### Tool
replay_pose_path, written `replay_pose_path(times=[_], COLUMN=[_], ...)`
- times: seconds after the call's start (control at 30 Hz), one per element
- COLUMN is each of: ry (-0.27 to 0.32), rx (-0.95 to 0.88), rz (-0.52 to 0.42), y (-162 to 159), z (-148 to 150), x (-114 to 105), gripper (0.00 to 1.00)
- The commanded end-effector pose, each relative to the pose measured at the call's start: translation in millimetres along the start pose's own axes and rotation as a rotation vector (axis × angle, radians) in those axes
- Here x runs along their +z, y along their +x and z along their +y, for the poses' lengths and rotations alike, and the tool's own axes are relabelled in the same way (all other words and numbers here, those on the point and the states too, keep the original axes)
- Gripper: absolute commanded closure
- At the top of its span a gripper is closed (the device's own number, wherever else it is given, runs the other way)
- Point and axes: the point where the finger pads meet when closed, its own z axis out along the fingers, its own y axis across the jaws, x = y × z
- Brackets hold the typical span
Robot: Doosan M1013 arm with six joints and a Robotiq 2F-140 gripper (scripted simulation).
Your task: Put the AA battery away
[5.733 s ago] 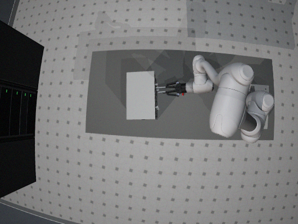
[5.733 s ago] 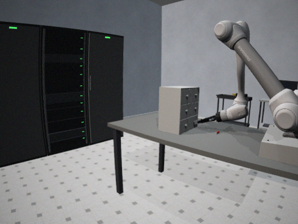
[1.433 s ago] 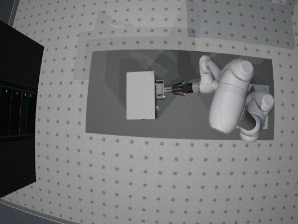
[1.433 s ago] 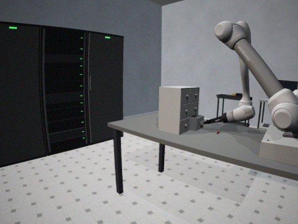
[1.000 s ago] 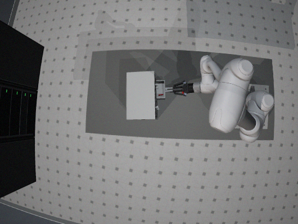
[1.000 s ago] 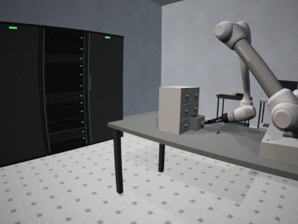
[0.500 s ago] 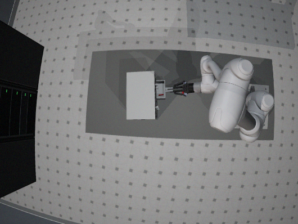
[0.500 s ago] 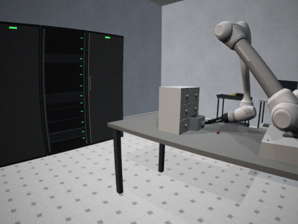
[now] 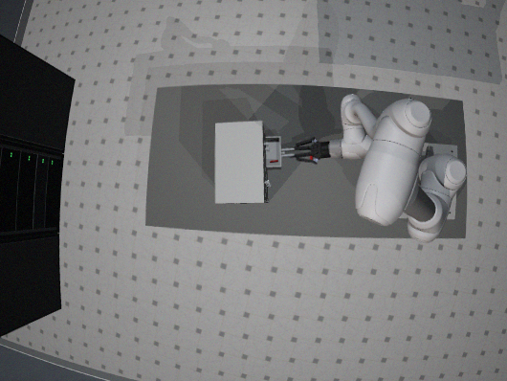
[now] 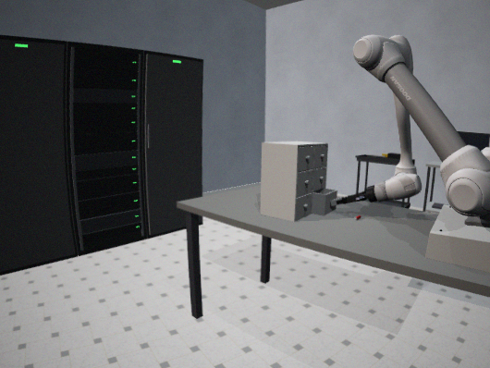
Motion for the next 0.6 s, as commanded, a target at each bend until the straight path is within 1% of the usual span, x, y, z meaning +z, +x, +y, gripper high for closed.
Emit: replay_pose_path(times=[0.0, 0.1, 0.33, 0.43, 0.5, 0.57], ry=[0.0, 0.0, 0.0, 0.0, 0.0, 0.0], rx=[0.0, 0.0, 0.0, 0.0, 0.0, 0.0], rz=[0.0, 0.0, 0.0, 0.0, 0.0, 0.0], y=[0.2, 0.2, 0.0, -2.1, -2.1, -4.9], z=[0.0, 0.0, 0.0, 0.0, 0.0, 0.0], x=[0.0, 0.0, -0.5, -6.3, -6.3, -14.0], gripper=[0.85, 0.8, 0.8, 0.8, 0.8, 0.8])
